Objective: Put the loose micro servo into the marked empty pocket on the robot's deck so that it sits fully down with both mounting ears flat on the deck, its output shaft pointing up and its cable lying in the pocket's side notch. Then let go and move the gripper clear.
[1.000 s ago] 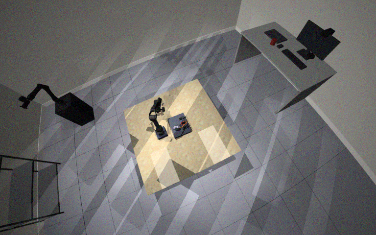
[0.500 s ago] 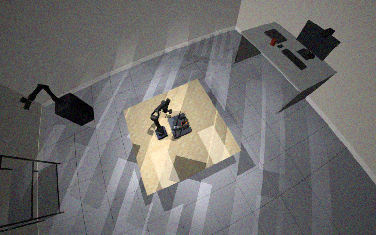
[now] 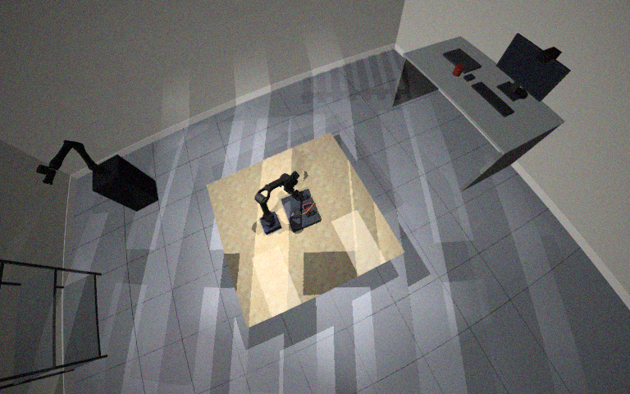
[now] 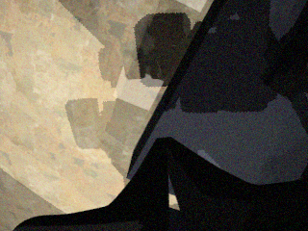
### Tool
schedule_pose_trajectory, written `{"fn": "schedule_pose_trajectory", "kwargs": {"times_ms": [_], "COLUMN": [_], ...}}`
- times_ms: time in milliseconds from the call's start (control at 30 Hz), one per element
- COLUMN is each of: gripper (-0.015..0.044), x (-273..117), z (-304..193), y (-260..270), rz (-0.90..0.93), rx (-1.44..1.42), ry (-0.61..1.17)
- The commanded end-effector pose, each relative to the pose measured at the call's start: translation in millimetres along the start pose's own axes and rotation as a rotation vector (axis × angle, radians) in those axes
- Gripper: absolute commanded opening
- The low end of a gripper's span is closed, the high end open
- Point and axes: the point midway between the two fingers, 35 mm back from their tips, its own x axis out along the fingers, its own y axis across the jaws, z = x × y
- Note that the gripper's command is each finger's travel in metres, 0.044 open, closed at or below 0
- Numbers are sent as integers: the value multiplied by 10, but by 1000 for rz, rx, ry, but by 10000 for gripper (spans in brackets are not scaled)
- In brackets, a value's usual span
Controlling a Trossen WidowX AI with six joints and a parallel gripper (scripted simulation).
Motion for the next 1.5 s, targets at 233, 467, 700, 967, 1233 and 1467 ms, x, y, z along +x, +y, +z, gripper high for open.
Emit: {"fn": "schedule_pose_trajectory", "kwargs": {"times_ms": [233,467,700,967,1233,1467], "gripper": [0,0,0,0,0,0], "x": [-86,-127,-101,25,155,268], "z": [-12,-101,-98,-86,-80,-80], "y": [-837,-1248,-1252,-1272,-1290,-1304], "rz": [-84,-125,-125,-125,-125,-125], "rx": [349,524,524,524,524,524], "ry": [-63,-88,-88,-88,-88,-88]}}
